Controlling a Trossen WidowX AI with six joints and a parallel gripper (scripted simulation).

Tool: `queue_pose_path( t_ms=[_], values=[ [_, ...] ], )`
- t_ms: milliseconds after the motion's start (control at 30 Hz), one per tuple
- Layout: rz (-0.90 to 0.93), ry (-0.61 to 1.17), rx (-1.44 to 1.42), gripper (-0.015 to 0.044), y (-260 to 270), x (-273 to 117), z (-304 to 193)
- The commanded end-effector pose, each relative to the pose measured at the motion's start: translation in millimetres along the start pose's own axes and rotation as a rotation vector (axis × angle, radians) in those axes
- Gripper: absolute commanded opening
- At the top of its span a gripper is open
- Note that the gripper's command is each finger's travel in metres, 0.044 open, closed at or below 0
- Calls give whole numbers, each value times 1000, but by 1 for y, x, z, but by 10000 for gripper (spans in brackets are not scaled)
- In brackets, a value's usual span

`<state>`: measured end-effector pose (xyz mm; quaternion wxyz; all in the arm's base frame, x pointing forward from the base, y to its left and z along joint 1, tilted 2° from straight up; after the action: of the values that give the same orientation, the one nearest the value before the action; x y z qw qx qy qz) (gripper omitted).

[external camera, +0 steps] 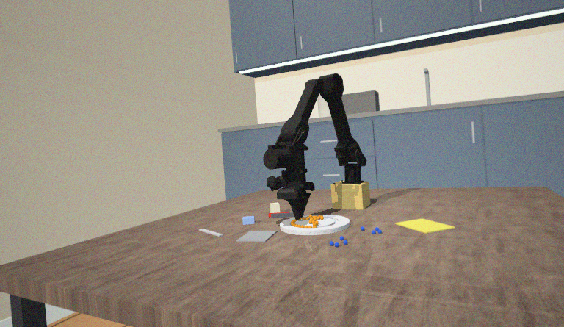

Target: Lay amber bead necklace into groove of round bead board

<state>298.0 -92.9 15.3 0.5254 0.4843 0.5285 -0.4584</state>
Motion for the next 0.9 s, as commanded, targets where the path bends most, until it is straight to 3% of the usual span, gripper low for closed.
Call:
queue_pose_path(
  t_ms=[0,67,233,867],
  values=[
    [-8,4,4,120,-2,4,-1],
    [-8,4,4,120,-2,4,-1],
    [-3,1,0,0,-1,2,0],
    [-3,1,0,0,-1,2,0]
  ],
)
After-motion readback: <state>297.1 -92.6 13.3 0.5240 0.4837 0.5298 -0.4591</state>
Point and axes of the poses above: the point midway between the two fingers, 35 mm back from their tips, its own x axis out along the fingers, its own y axis across the jaws, z = x × y, the point moved 5 cm from there along -x, back along the fingers
